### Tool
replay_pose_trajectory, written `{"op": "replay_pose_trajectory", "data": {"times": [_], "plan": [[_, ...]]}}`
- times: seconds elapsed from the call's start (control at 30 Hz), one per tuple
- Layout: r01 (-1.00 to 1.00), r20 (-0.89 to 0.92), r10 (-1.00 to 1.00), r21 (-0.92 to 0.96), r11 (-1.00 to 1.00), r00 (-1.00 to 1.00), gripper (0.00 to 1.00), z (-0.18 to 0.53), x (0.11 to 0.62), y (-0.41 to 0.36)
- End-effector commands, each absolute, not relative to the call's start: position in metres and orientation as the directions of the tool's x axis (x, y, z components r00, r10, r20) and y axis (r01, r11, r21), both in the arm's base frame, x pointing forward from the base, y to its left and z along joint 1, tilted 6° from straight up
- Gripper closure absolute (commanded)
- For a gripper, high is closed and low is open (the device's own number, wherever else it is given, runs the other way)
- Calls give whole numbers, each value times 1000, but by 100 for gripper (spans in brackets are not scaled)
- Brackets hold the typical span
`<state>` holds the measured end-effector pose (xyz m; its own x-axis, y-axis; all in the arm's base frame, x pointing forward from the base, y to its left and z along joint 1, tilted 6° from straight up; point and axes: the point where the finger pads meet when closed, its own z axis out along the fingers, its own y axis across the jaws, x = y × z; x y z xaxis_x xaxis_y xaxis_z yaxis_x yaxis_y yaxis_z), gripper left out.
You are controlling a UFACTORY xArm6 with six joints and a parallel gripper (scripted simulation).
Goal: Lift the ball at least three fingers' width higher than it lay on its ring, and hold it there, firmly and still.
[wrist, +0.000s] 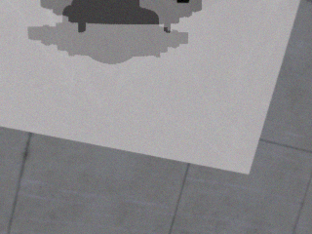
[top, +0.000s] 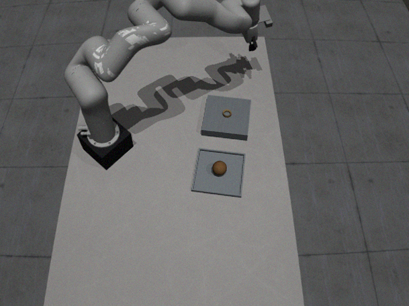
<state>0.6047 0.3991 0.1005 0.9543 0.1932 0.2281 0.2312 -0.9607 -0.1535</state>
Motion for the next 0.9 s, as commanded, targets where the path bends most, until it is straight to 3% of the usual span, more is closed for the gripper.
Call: {"op": "replay_pose_trajectory", "data": {"times": [0.0, 0.63, 0.73, 0.87], "plan": [[232, 233, 193, -155, -960, 953, 0, 104, 606, 400], [213, 231, 175, -156, -964, 957, 0, 104, 608, 394], [105, 215, 69, -159, -982, 974, 0, 103, 617, 359], [-184, 175, -212, -162, -969, 961, 0, 102, 625, 287]]}}
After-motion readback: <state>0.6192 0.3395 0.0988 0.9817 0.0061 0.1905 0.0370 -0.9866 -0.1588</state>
